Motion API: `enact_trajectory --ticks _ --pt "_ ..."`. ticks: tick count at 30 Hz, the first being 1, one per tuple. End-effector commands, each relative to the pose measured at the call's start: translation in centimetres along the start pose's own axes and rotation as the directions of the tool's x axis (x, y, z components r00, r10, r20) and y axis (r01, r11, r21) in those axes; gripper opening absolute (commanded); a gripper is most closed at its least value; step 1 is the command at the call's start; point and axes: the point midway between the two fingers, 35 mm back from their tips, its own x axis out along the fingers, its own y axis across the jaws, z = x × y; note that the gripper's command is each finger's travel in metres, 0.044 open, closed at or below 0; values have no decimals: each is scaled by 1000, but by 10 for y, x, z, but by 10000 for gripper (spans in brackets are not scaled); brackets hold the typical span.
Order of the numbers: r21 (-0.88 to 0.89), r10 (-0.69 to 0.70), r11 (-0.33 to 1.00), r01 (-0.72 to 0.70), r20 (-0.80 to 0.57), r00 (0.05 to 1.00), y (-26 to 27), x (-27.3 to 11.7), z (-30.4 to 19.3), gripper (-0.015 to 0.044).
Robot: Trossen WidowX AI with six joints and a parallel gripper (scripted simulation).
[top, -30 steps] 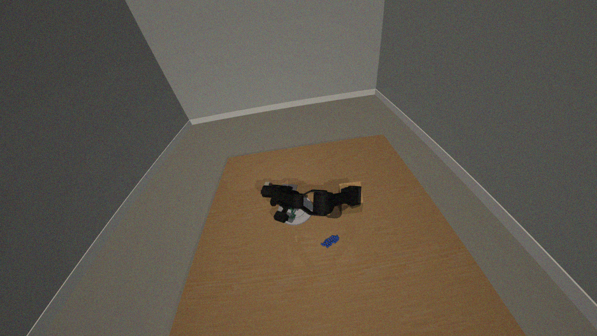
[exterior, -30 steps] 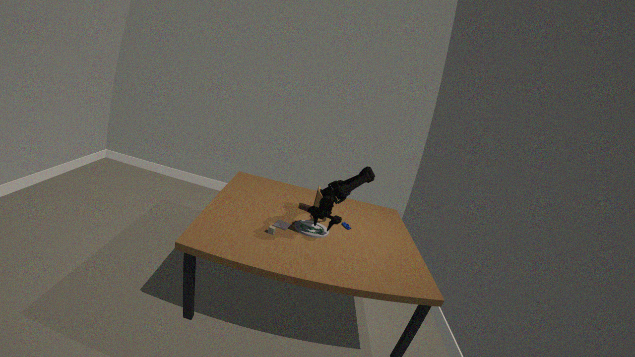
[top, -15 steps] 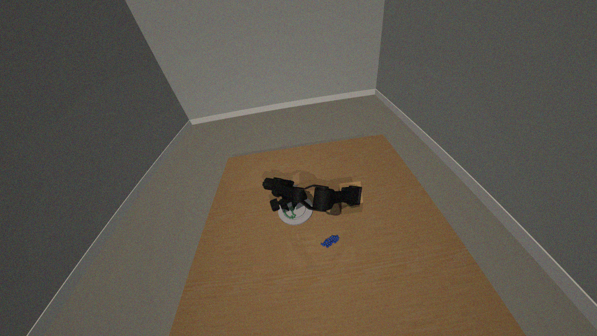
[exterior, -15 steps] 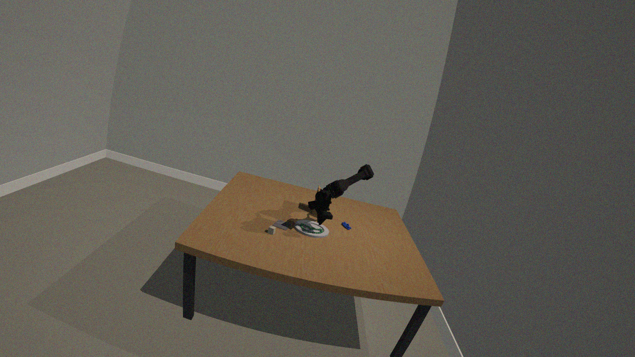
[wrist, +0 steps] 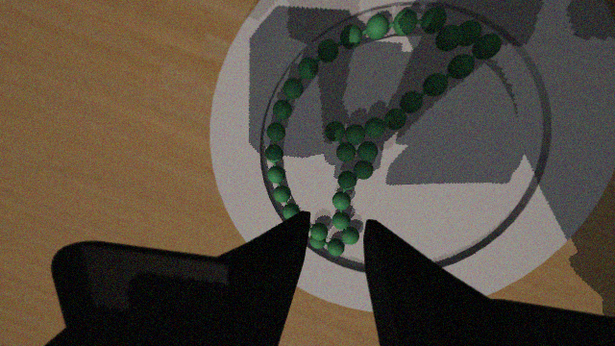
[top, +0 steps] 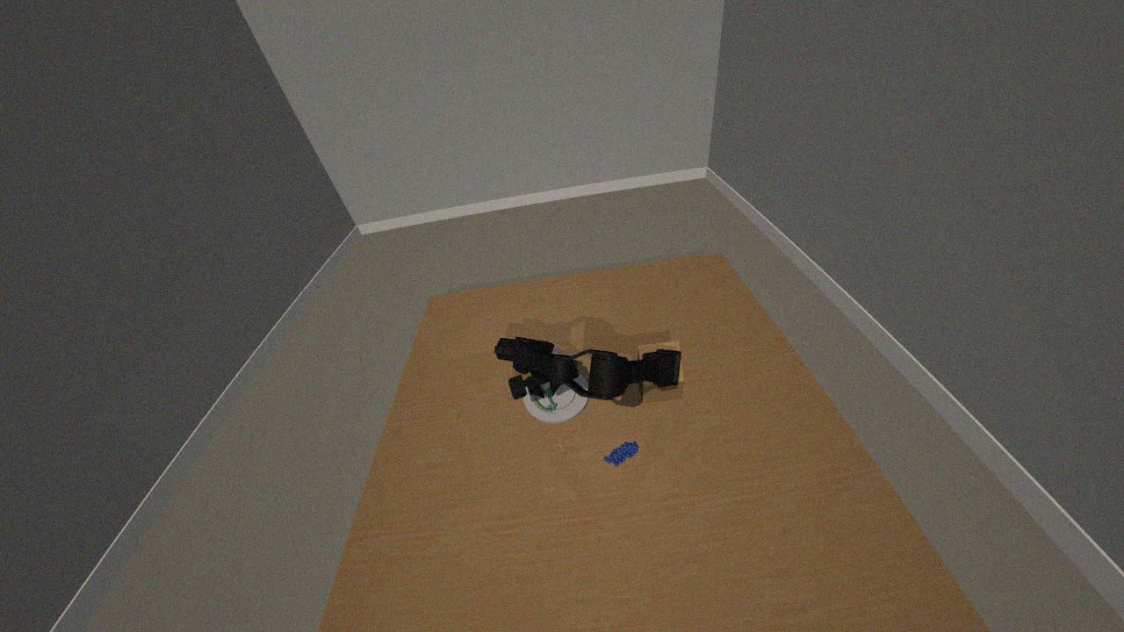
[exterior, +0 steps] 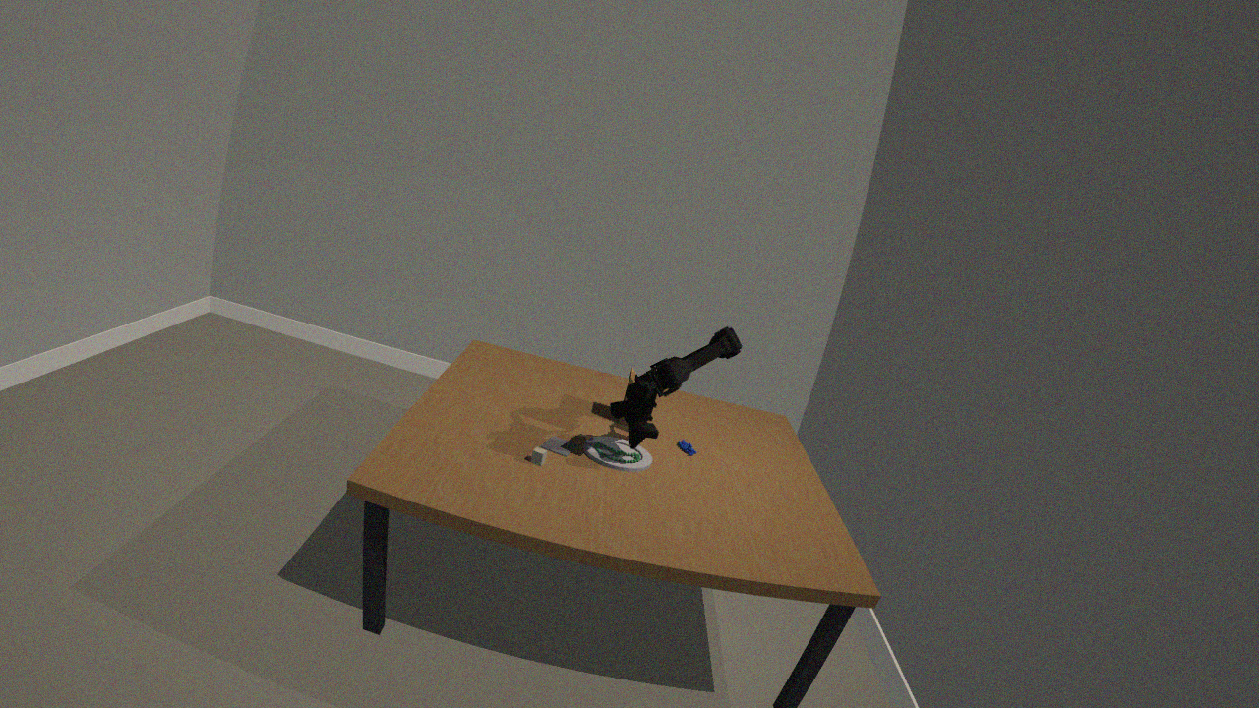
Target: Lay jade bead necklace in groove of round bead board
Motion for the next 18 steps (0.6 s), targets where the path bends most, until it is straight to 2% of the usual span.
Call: enact_trajectory --ticks 1,18 --pt "5 0 1000 0 -2 1000 0 5 0 120" --pt "14 -4 1000 4 -8 1000 -2 31 0 120"
